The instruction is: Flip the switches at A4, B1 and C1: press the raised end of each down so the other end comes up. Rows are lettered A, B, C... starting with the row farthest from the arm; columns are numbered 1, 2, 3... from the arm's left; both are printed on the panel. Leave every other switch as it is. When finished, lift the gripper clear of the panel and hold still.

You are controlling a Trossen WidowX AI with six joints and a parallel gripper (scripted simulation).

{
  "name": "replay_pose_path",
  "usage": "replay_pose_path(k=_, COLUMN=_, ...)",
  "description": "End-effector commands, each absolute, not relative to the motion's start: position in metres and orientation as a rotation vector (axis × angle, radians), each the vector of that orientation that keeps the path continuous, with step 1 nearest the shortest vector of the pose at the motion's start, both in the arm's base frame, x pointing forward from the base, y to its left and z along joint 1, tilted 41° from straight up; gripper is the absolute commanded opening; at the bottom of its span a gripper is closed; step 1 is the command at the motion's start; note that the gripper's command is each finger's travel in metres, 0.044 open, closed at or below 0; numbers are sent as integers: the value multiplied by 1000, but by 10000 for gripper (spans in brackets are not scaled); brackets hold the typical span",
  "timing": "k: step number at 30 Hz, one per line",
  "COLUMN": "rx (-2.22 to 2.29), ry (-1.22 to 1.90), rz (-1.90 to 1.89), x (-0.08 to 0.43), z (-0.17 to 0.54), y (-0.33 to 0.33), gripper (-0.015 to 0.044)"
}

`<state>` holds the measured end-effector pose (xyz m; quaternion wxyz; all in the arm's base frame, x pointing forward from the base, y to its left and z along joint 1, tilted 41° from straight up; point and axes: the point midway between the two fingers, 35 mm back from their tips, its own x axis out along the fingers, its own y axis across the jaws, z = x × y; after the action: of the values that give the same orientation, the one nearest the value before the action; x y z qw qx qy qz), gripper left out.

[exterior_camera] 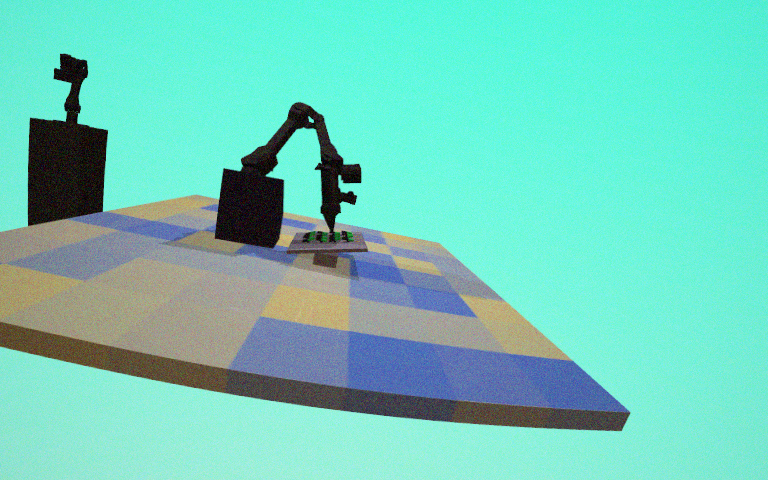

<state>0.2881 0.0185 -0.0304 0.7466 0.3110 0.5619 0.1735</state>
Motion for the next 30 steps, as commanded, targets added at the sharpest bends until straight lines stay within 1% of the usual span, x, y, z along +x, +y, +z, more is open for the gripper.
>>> replay_pose_path(k=1, rx=682, ry=1231, rz=375, x=288, z=-31, y=19, gripper=0)
replay_pose_path(k=22, rx=682, ry=1231, rz=375, x=289, z=-34, y=20, gripper=0)
replay_pose_path(k=30, rx=676, ry=1257, rz=383, x=272, z=14, y=-20, gripper=0)
